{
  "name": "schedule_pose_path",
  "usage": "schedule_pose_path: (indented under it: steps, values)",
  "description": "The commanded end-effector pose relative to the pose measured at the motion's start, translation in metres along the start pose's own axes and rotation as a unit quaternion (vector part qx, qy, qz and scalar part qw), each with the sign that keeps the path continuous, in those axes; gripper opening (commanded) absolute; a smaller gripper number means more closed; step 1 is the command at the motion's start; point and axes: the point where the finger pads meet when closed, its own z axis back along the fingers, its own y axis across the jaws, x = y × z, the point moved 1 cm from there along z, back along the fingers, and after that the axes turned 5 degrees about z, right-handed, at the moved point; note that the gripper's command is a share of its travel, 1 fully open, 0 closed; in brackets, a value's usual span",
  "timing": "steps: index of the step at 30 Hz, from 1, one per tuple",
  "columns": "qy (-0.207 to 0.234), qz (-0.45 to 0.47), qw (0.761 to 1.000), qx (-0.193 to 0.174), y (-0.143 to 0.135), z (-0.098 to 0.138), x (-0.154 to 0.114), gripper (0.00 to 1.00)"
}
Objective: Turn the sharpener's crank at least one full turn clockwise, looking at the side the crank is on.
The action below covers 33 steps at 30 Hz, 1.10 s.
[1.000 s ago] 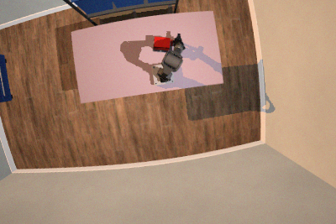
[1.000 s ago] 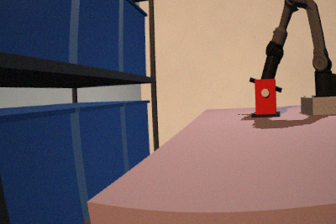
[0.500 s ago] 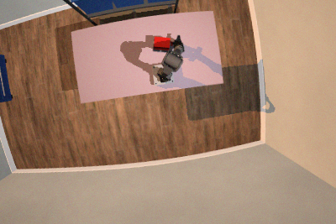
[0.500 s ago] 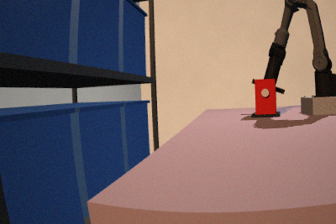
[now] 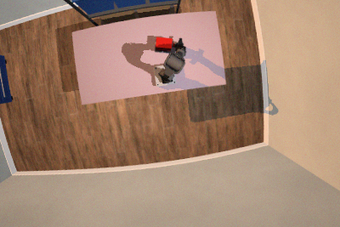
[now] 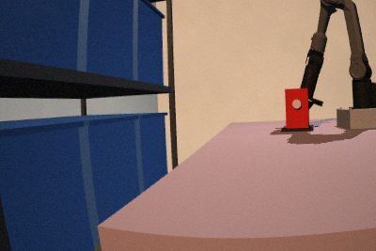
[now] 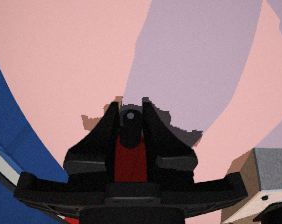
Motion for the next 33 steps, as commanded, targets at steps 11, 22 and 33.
schedule_pose_path:
  steps: [11, 22, 33]
  values:
    - [0.000, 0.000, 1.000, 0.003, -0.014, 0.006, -0.001, 0.20]
    - [0.000, 0.000, 1.000, 0.002, -0.026, 0.015, -0.003, 0.20]
    - [0.000, 0.000, 1.000, 0.003, -0.033, 0.025, -0.003, 0.20]
